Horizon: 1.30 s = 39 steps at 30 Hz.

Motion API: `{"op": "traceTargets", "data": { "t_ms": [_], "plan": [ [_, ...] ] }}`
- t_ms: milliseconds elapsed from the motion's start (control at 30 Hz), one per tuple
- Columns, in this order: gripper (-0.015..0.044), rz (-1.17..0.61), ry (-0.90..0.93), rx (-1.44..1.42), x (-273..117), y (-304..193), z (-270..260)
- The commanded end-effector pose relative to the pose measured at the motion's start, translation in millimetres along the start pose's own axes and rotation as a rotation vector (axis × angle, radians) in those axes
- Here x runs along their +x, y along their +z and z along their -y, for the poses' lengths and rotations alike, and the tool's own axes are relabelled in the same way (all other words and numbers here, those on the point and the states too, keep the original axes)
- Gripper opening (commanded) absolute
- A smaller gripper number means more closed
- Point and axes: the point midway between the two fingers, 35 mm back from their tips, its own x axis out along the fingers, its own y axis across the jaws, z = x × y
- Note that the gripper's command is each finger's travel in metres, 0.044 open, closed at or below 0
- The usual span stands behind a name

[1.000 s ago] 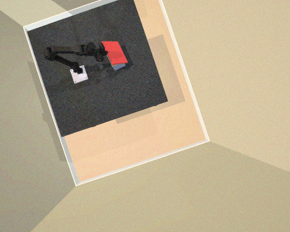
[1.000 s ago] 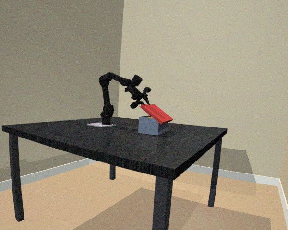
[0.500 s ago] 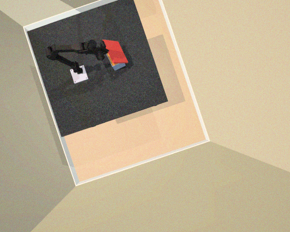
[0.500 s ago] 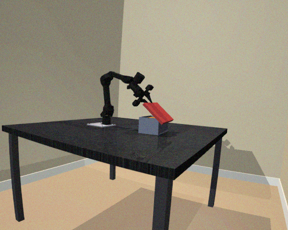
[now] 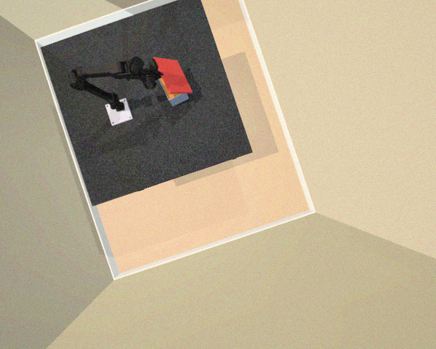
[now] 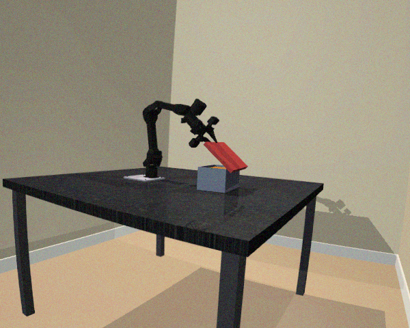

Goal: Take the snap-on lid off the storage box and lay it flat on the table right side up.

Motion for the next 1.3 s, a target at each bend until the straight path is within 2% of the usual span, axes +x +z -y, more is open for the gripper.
{"op": "traceTargets", "data": {
  "t_ms": [0, 667, 1267],
  "plan": [
    [0.0, 0.003, 0.014, 0.003, -5, 1, -9],
    [0.0, 0.003, 0.014, 0.003, -19, 0, -24],
    [0.0, 0.0, 0.014, 0.006, -19, -36, -16]
  ]
}}
